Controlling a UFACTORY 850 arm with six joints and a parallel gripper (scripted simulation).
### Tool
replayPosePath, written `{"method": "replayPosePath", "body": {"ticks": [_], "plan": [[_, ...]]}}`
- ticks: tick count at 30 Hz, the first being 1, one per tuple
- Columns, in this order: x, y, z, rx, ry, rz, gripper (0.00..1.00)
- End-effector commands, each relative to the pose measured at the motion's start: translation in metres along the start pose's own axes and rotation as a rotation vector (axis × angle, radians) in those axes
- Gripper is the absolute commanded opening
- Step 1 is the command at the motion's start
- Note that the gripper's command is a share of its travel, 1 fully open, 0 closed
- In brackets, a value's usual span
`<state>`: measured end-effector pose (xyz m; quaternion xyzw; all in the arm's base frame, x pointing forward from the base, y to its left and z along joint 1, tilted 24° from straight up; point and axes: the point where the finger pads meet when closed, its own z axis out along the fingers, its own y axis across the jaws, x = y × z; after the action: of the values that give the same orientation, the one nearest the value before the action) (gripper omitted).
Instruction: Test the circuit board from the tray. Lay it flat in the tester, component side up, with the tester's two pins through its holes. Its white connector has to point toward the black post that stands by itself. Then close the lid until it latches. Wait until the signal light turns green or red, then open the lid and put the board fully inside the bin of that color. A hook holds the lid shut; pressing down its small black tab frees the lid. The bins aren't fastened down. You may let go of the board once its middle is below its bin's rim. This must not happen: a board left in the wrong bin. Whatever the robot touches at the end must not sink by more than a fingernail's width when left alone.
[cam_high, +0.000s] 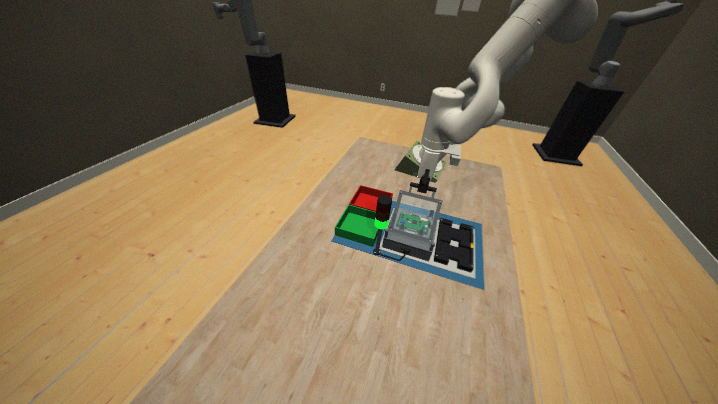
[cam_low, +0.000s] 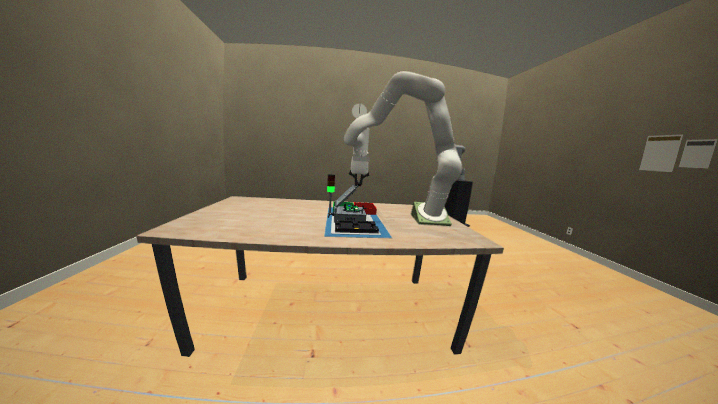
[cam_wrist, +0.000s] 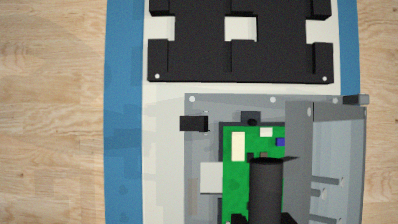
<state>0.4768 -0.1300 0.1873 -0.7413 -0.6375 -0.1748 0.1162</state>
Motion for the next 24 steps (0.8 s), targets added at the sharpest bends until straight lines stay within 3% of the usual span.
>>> {"method": "replayPosePath", "body": {"ticks": [1,16,24], "plan": [[0.000,0.011,-0.011,-0.003,-0.001,-0.001,0.00],[0.000,0.044,-0.034,-0.003,-0.001,-0.001,0.00],[0.000,0.048,-0.036,-0.003,-0.001,-0.001,0.00]]}}
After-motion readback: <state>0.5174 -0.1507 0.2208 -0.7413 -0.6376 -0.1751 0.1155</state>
